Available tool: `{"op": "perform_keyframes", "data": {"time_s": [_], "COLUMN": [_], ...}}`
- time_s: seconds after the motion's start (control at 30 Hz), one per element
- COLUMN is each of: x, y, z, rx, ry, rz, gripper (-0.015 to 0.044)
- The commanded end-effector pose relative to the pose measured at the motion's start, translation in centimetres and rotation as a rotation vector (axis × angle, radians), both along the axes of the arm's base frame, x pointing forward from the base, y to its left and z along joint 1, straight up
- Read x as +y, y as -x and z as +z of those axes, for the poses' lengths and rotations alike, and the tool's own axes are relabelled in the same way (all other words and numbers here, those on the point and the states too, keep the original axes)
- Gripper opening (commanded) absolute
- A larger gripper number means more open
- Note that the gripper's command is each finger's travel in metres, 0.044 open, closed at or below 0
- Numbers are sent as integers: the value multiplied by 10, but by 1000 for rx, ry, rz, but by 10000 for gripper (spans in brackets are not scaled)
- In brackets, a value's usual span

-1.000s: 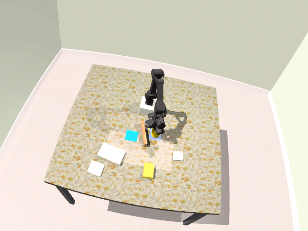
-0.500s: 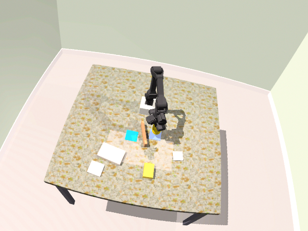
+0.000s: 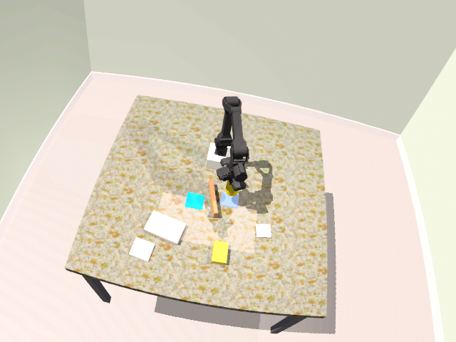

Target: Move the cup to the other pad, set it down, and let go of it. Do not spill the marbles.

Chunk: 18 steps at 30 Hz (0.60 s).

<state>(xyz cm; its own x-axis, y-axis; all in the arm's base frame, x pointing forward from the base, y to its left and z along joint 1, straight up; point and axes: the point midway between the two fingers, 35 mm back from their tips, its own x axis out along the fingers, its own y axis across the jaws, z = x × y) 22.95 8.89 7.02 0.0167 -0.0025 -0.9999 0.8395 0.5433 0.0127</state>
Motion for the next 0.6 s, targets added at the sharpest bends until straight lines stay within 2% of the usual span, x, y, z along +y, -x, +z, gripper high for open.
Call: {"op": "perform_keyframes", "data": {"time_s": [0.0,0.57], "x": [0,-10], "y": [0,-4], "z": [0,0], "rx": [-1,-2], "ry": [0,-1], "rz": [0,1], "gripper": [0,0]}}
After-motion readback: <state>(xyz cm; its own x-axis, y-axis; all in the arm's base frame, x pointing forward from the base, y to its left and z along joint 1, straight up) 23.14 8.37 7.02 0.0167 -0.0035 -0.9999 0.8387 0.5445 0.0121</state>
